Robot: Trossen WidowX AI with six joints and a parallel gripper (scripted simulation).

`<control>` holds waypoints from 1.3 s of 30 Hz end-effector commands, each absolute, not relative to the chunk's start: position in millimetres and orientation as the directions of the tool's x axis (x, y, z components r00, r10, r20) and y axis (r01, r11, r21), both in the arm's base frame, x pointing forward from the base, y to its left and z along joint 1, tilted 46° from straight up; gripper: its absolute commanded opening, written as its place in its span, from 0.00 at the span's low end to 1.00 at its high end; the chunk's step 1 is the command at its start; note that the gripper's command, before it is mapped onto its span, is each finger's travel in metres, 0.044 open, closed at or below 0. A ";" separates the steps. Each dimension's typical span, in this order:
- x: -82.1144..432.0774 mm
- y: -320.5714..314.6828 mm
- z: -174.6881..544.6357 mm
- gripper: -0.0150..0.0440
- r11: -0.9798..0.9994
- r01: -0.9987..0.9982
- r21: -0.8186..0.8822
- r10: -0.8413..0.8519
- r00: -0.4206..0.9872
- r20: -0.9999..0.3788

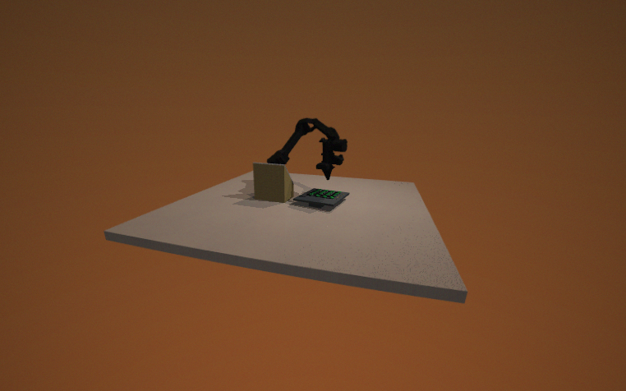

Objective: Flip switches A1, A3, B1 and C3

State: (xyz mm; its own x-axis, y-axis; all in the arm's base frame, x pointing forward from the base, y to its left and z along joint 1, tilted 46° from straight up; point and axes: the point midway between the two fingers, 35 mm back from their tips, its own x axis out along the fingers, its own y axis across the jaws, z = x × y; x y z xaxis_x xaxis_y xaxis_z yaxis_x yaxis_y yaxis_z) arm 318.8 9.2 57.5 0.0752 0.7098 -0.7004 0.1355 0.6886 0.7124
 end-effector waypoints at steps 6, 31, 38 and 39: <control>292.9 -18.7 24.3 0.25 0.684 0.165 0.711 0.712 0.060 -0.699; 297.3 23.5 -16.6 0.25 0.683 0.165 0.712 0.718 0.034 -0.696; 297.3 23.7 -16.8 0.25 0.682 0.165 0.712 0.718 0.034 -0.696; 297.3 23.7 -16.8 0.25 0.682 0.165 0.712 0.718 0.034 -0.696</control>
